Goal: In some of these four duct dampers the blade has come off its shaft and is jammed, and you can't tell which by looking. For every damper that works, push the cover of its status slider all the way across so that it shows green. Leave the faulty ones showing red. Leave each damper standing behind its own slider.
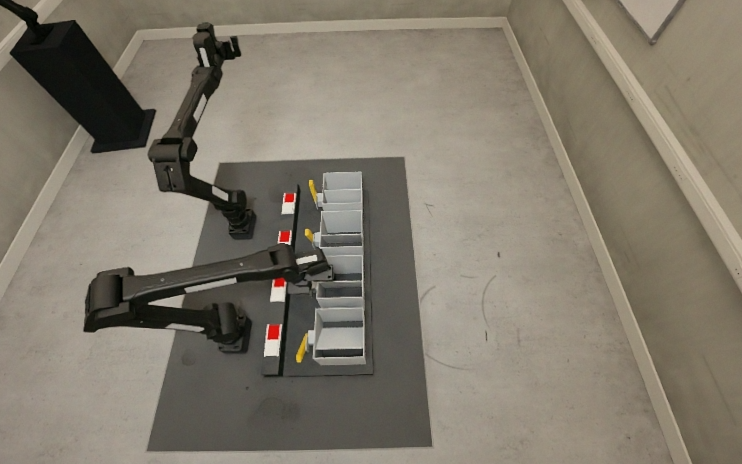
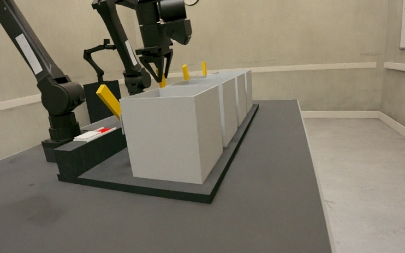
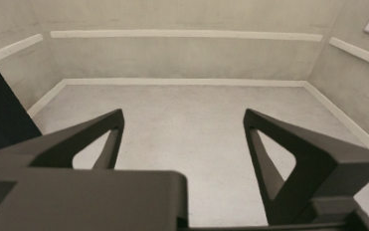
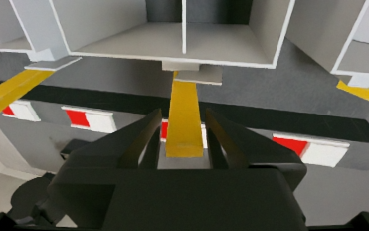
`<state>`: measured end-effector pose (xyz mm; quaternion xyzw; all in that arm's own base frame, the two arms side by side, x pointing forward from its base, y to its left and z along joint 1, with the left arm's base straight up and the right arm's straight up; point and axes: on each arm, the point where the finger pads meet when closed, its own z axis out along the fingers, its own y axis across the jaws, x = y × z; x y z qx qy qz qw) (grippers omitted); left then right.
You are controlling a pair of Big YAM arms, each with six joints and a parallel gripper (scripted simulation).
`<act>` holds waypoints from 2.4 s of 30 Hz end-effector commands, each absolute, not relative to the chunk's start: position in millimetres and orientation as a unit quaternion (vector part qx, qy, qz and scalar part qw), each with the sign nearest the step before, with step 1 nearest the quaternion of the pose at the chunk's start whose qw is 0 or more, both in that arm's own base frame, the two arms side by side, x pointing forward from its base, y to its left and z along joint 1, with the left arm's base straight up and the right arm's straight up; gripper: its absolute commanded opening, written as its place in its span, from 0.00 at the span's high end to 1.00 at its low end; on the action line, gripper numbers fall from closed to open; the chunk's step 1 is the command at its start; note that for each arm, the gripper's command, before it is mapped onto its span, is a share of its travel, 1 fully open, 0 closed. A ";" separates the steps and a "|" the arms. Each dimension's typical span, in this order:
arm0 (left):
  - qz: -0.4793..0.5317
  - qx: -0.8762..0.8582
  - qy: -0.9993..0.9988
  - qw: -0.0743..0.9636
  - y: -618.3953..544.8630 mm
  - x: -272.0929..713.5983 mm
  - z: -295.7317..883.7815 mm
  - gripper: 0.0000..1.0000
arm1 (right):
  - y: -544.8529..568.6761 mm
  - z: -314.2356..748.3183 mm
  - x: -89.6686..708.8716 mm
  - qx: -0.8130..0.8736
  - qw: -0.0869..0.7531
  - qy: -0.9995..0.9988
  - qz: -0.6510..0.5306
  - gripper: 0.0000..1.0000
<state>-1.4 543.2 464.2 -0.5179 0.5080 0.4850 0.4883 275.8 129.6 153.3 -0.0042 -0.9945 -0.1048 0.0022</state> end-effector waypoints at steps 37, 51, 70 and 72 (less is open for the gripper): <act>0.502 -0.502 0.497 0.497 544.9 -5.0 500.5 0.00 | 134.6 160.3 284.0 -0.003 -0.012 -0.994 -0.110 0.83; 0.502 -0.502 0.497 0.497 544.9 -5.0 500.5 0.00 | 134.6 160.2 284.0 -0.003 -0.012 -0.994 -0.110 0.83; 0.502 -0.502 0.497 0.497 544.9 -5.0 500.5 0.00 | 126.9 158.7 282.8 -0.002 -0.015 -0.992 -0.123 0.83; 0.502 -0.502 0.497 0.497 544.9 -5.0 500.5 0.00 | 126.2 158.5 282.8 -0.002 -0.015 -0.992 -0.127 0.83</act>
